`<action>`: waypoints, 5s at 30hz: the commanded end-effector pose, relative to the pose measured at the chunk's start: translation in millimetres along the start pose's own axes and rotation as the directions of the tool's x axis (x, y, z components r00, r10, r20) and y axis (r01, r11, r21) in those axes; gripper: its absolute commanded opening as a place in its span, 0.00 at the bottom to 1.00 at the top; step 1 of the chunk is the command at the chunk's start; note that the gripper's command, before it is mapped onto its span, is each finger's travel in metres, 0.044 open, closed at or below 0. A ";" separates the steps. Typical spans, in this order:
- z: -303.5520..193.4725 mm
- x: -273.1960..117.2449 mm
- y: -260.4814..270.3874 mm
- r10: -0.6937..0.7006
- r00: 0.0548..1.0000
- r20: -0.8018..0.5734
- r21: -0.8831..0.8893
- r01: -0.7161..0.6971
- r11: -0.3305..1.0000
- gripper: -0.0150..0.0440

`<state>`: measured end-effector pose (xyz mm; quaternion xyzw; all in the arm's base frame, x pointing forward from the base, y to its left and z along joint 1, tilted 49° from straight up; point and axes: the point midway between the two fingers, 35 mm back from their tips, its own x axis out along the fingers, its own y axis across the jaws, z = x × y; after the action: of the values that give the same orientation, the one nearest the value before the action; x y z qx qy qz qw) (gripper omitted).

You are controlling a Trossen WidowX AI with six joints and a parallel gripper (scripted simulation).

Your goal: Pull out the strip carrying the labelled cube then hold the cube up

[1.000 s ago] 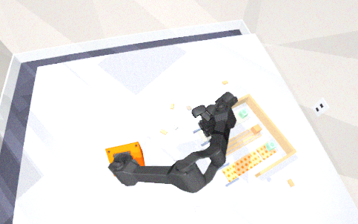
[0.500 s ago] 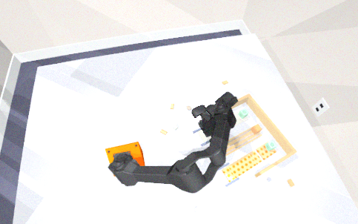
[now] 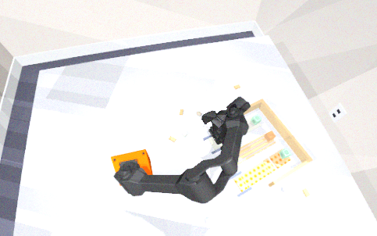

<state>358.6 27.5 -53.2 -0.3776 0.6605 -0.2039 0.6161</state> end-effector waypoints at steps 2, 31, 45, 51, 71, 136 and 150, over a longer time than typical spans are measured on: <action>0.1 2.1 -1.2 -0.004 1.000 -0.001 -0.002 0.004 1.000 0.25; -21.8 3.9 0.4 -0.004 1.000 -0.001 -0.003 0.004 1.000 0.25; -43.5 4.7 0.7 -0.004 1.000 -0.002 -0.004 0.004 1.000 0.25; -52.4 5.1 0.8 -0.004 1.000 -0.002 -0.004 0.004 1.000 0.25; -83.2 5.9 0.9 -0.004 1.000 -0.003 -0.005 0.004 1.000 0.25; -178.6 5.8 0.8 -0.004 1.000 -0.007 -0.009 0.004 1.000 0.25; -178.6 5.8 0.8 -0.004 1.000 -0.007 -0.009 0.004 1.000 0.25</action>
<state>193.9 -6.4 -27.6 -0.3829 0.6526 -0.2014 0.6221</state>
